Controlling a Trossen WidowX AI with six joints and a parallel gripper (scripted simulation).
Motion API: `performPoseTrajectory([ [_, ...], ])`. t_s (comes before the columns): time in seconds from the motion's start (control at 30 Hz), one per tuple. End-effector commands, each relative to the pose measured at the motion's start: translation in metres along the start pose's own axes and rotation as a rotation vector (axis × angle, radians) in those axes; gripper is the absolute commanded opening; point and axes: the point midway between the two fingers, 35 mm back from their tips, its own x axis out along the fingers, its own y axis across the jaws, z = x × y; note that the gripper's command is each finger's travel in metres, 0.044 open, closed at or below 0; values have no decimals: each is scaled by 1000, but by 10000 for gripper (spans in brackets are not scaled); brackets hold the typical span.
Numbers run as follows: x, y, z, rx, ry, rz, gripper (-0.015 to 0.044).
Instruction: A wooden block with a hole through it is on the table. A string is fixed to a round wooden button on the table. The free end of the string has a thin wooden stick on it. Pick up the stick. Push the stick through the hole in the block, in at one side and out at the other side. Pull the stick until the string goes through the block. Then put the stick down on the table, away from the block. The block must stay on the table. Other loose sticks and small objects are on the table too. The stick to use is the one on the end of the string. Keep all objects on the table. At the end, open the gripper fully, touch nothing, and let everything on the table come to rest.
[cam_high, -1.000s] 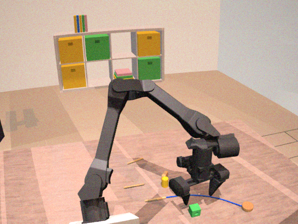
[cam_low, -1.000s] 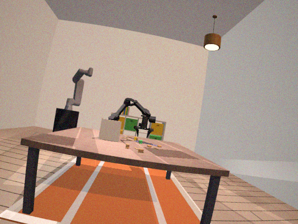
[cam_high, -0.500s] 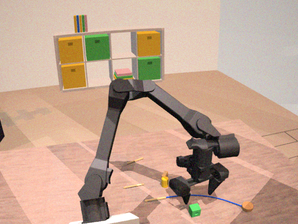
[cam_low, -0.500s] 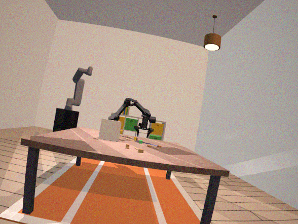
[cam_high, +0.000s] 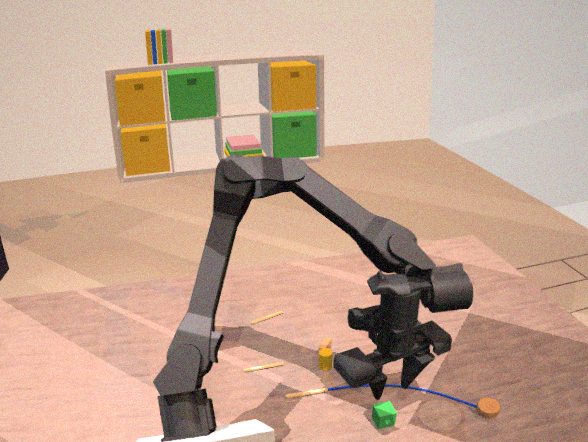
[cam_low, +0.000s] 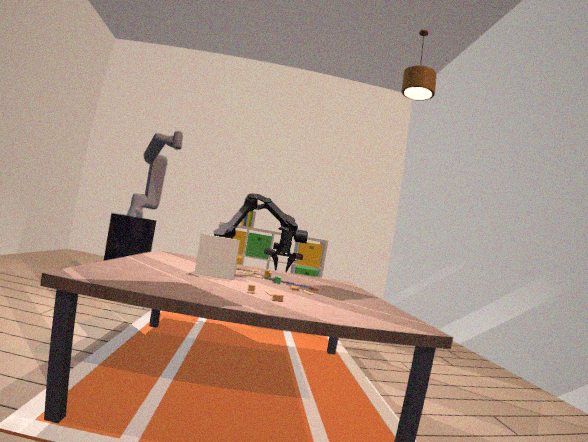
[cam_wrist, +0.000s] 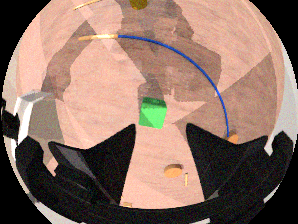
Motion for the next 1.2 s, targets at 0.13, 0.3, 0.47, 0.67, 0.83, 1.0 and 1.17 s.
performPoseTrajectory([
  [0.13, 0, 0, 0, 0, 0, 0, 163],
  [0.3, 0, 0, 0, 0, 0, 0, 32],
  [0.47, 0, 0, 0, 0, 0, 0, 0],
  [0.67, 0, 0, 0, 0, 0, 0, 0],
  [0.83, 0, 0, 0, 0, 0, 0, 0],
  [1.0, 0, 0, 0, 0, 0, 0, 53],
  [1.17, 0, 0, 0, 0, 0, 0, 184],
])
